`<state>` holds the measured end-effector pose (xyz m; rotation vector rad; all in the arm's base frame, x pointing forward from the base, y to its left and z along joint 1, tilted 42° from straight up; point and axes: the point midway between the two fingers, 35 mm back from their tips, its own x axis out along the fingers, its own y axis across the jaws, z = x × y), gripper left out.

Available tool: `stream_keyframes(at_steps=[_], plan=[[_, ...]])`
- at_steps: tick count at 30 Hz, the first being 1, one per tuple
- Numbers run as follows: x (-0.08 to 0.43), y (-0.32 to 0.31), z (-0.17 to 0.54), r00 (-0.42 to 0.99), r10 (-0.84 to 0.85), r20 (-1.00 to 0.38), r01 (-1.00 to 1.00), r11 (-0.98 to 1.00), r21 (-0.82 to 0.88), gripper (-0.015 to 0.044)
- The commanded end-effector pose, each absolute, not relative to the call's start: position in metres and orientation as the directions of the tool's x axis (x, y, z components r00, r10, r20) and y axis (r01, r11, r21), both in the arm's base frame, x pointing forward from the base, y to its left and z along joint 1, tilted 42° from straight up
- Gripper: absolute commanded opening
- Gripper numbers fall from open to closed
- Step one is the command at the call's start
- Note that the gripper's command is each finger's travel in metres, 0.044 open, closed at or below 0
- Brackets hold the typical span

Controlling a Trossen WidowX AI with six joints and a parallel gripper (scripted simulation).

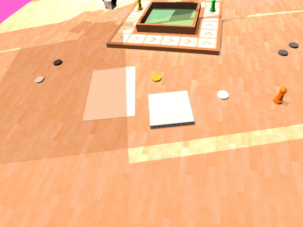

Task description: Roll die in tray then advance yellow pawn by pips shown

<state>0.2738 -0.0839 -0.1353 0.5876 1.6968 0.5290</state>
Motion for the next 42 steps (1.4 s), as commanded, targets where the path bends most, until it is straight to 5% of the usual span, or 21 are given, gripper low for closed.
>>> stream_keyframes(at_steps=[1,11,42], plan=[[0.280,-0.106,-0.112,-0.156,0.630,-0.761,0.091,0.776,0.624,0.0000],[0.280,-0.133,-0.070,-0.158,0.630,-0.760,0.108,0.776,0.621,0.0000],[0.291,-0.032,-0.015,-0.153,0.625,-0.765,0.778,0.553,0.297,0.0000]])
